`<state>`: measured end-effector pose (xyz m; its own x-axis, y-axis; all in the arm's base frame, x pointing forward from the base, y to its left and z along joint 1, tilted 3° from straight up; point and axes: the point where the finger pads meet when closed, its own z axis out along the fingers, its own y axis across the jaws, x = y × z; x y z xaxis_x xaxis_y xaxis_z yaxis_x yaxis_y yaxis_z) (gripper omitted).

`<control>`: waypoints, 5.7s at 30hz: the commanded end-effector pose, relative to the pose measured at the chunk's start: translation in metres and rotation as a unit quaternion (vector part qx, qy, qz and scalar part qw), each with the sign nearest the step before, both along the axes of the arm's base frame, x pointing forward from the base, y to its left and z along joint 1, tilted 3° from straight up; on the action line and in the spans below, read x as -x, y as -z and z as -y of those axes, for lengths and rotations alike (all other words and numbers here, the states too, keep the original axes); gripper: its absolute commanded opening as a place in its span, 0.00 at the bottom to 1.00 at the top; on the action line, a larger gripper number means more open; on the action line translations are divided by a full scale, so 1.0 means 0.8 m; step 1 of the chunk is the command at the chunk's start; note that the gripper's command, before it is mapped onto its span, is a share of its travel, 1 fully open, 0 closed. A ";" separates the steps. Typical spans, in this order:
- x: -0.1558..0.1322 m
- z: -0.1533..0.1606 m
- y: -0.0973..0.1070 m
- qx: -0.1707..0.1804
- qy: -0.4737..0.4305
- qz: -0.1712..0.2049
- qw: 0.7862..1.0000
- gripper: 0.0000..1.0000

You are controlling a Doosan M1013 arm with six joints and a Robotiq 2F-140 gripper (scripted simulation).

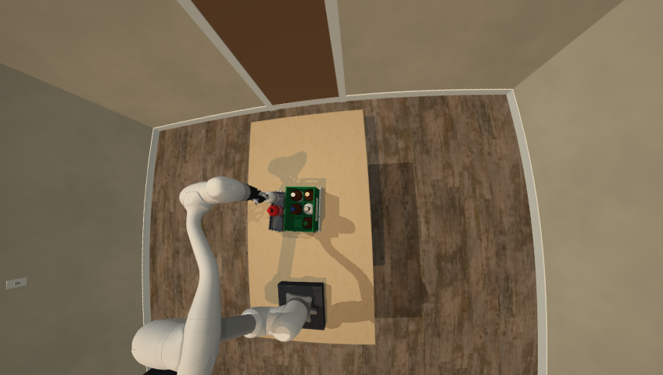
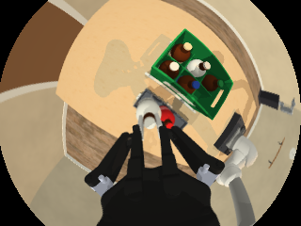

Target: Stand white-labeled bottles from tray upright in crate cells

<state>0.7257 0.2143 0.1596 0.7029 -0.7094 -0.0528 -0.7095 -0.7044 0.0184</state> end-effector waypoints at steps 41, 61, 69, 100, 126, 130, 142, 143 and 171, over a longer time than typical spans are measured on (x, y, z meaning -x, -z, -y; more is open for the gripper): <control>-0.001 0.000 -0.018 0.000 0.000 0.000 1.000 0.00; -0.002 0.001 -0.043 0.000 0.000 0.000 1.000 0.00; -0.002 0.001 -0.048 0.000 0.000 0.000 1.000 0.00; -0.002 0.001 -0.050 0.000 0.000 0.000 1.000 0.00; -0.003 0.001 -0.052 0.000 0.000 0.000 1.000 0.00; -0.003 0.001 -0.054 0.000 0.000 0.000 1.000 0.00; -0.003 0.002 -0.066 0.000 0.000 0.000 1.000 0.00; -0.003 0.002 -0.067 0.000 0.000 0.000 1.000 0.00; -0.005 0.002 -0.098 0.000 0.000 0.000 1.000 0.00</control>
